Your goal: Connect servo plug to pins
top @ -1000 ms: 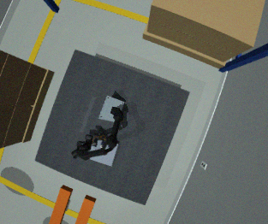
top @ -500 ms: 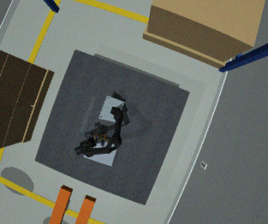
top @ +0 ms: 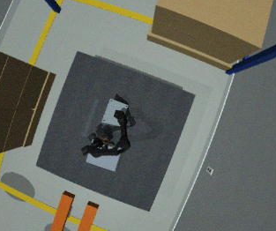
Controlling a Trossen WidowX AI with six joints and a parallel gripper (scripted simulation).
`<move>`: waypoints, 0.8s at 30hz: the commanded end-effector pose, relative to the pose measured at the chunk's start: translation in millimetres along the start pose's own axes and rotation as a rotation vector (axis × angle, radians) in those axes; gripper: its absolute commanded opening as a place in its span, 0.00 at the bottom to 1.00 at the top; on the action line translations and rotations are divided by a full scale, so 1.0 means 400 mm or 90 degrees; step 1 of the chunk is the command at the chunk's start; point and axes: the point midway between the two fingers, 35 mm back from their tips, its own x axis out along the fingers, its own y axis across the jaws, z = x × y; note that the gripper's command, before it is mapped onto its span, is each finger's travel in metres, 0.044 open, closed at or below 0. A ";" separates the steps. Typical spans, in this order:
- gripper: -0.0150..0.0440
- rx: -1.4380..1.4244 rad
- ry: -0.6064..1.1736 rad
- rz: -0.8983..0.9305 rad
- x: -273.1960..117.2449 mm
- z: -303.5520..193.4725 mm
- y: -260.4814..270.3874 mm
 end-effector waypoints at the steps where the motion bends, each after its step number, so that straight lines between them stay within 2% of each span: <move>1: 0.25 -0.075 0.000 -0.003 0.003 -0.033 -0.005; 12: 0.25 -0.298 0.002 -0.002 0.018 -0.133 -0.007; 24: 0.25 -0.312 0.002 -0.001 0.120 -0.140 -0.007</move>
